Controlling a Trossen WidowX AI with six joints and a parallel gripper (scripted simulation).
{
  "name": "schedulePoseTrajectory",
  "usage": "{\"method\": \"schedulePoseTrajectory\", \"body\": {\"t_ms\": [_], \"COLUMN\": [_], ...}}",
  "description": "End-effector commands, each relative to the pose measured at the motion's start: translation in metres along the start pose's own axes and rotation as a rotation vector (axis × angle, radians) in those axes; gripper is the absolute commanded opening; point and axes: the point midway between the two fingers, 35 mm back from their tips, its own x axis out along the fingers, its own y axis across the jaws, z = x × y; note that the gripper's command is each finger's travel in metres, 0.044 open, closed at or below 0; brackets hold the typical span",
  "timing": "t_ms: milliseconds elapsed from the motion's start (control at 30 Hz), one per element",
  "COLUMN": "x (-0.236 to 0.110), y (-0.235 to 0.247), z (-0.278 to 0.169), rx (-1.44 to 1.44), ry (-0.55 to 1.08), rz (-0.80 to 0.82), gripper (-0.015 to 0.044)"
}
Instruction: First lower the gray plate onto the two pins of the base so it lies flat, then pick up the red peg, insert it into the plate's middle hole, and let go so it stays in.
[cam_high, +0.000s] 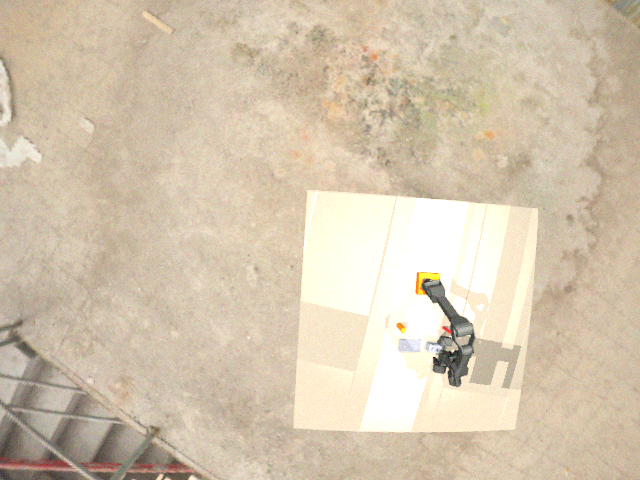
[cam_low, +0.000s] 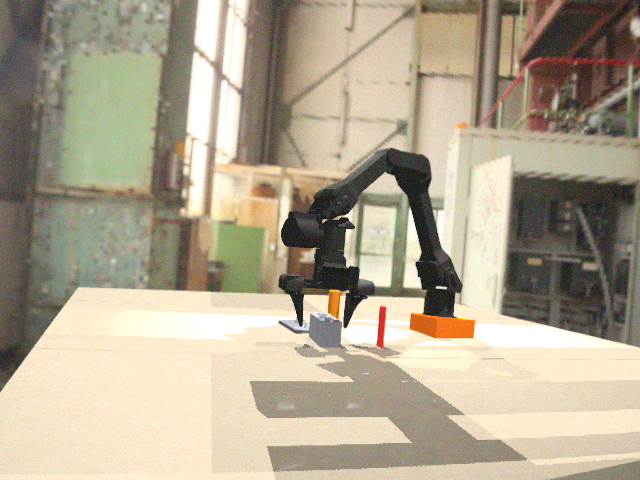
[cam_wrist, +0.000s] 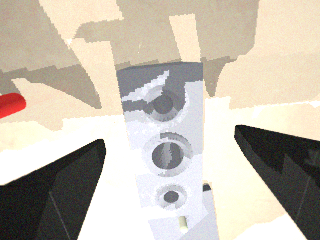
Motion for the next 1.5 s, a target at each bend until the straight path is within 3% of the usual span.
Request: {"method": "schedulePoseTrajectory", "body": {"t_ms": [0, 333, 667, 900, 1067, 1467], "x": [0.008, 0.022, 0.022, 0.022, 0.014, -0.023], "y": [0.003, 0.004, 0.004, 0.004, 0.003, -0.001], "z": [0.000, -0.001, -0.001, -0.001, 0.000, -0.001], "rx": [-0.003, -0.003, -0.003, -0.003, -0.003, -0.003], "ry": [0.000, 0.000, 0.000, 0.000, 0.000, 0.000], "rz": [0.011, 0.012, 0.012, 0.012, 0.011, 0.011], "gripper": [0.0440, 0.0440, 0.0177, 0.0131, 0.0000, 0.0000]}}
